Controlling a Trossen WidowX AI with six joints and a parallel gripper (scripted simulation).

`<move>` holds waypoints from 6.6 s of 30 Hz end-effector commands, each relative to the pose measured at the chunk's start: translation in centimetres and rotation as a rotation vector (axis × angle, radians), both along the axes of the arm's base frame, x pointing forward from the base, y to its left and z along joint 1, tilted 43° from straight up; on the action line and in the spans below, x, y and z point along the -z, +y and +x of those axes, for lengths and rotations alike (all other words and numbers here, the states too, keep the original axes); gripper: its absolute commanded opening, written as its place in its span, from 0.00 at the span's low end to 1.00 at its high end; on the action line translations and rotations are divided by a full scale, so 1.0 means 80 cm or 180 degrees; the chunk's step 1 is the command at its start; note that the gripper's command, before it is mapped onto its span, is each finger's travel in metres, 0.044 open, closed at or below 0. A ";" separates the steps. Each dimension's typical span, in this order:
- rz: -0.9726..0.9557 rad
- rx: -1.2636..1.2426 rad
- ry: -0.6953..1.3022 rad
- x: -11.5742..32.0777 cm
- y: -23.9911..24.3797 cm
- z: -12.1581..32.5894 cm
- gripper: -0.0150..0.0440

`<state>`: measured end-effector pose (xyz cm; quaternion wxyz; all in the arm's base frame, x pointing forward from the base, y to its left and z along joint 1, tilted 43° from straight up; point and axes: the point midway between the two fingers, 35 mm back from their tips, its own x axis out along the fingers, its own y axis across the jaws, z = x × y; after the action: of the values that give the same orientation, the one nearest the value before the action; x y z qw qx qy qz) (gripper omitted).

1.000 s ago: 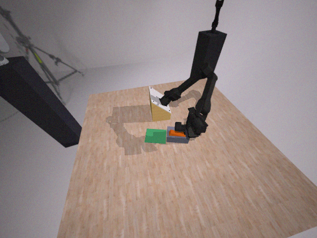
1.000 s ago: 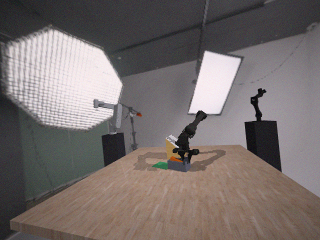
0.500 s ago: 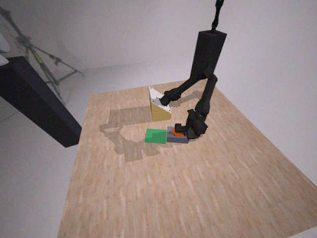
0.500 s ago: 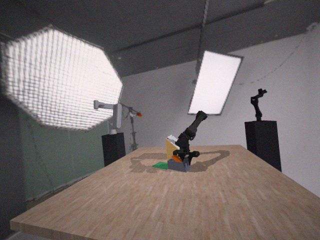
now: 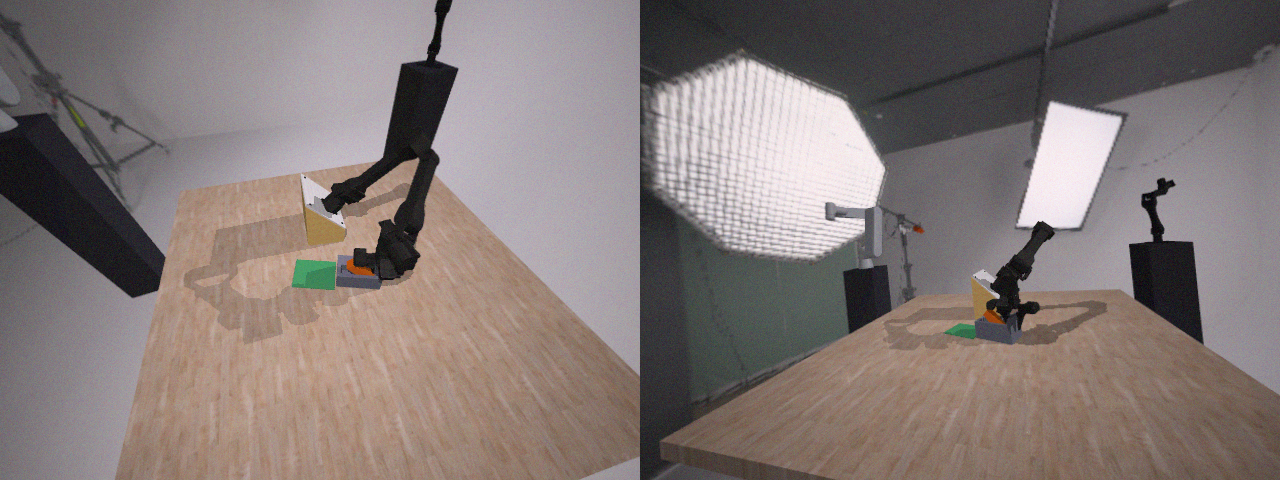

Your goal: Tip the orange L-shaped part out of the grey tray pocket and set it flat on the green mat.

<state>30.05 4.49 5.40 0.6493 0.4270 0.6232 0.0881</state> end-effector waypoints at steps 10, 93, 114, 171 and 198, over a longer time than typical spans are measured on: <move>-0.0034 0.0005 0.0013 -0.056 -0.051 -0.010 0.56; -0.1050 -0.3680 -0.3206 0.010 -0.122 -0.046 0.73; -0.1047 -0.3677 -0.3212 0.041 -0.094 -0.038 0.73; -0.1050 -0.3681 -0.3206 0.001 -0.130 -0.049 0.25; -0.1050 -0.3682 -0.3202 -0.035 -0.161 -0.060 0.25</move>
<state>25.33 -8.18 8.02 0.7602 -0.1558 0.3821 0.5018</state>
